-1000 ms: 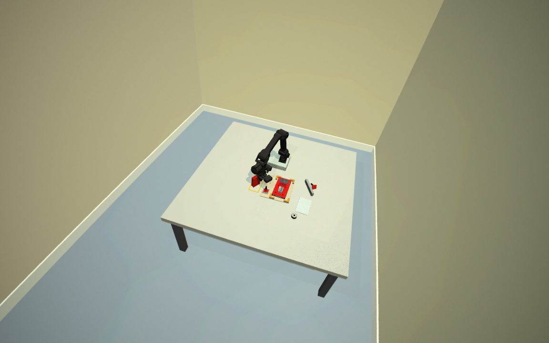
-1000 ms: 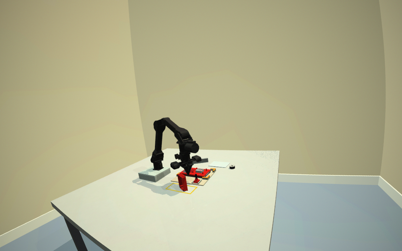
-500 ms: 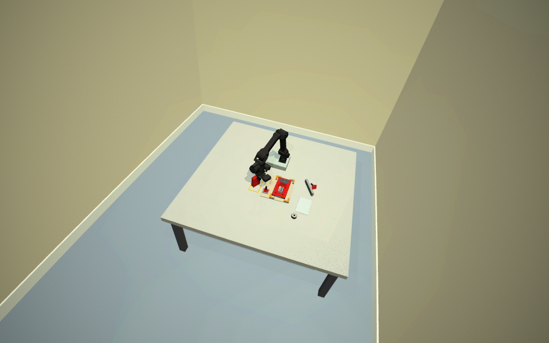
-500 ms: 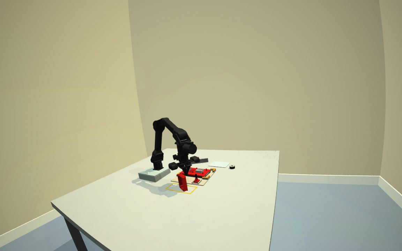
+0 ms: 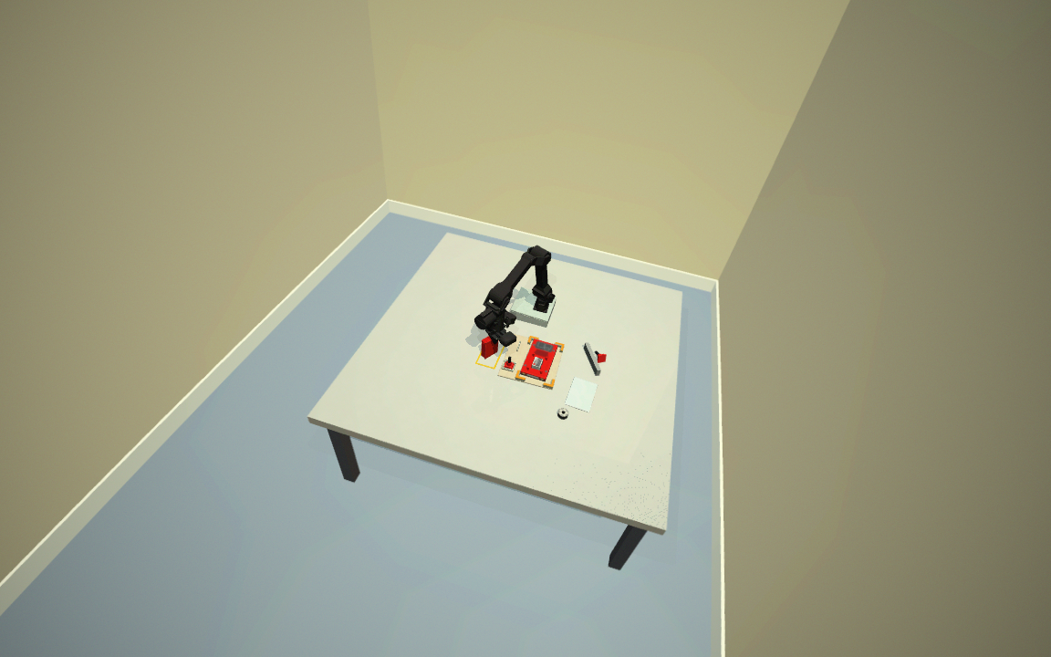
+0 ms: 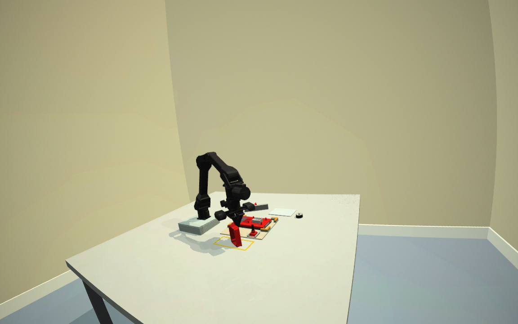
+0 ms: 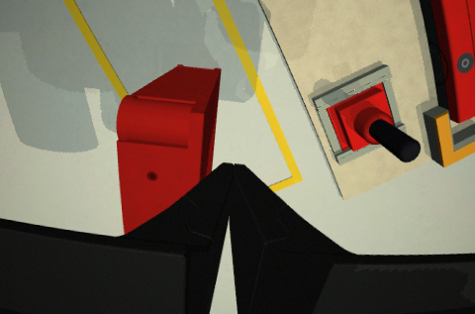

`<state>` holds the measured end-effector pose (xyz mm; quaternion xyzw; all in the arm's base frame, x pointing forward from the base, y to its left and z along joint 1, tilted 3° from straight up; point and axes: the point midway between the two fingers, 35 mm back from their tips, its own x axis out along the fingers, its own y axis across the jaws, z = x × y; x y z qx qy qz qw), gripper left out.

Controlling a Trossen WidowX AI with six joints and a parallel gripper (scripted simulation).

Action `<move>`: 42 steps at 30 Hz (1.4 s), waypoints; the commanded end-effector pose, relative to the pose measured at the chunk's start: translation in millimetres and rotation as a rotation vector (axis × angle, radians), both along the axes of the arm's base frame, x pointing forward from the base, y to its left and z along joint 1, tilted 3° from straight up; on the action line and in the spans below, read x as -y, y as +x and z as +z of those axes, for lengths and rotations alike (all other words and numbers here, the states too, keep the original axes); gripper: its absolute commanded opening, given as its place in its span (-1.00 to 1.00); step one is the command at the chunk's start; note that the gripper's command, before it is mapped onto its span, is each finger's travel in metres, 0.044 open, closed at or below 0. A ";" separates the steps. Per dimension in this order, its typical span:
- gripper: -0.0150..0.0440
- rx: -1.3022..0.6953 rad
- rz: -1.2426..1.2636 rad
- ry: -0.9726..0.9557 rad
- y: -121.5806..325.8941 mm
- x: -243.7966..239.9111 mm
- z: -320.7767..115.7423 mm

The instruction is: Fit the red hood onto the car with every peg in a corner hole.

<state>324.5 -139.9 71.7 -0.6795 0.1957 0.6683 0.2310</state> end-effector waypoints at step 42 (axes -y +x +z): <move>-0.49 -0.003 0.002 -0.009 -24.1 33.2 -2.0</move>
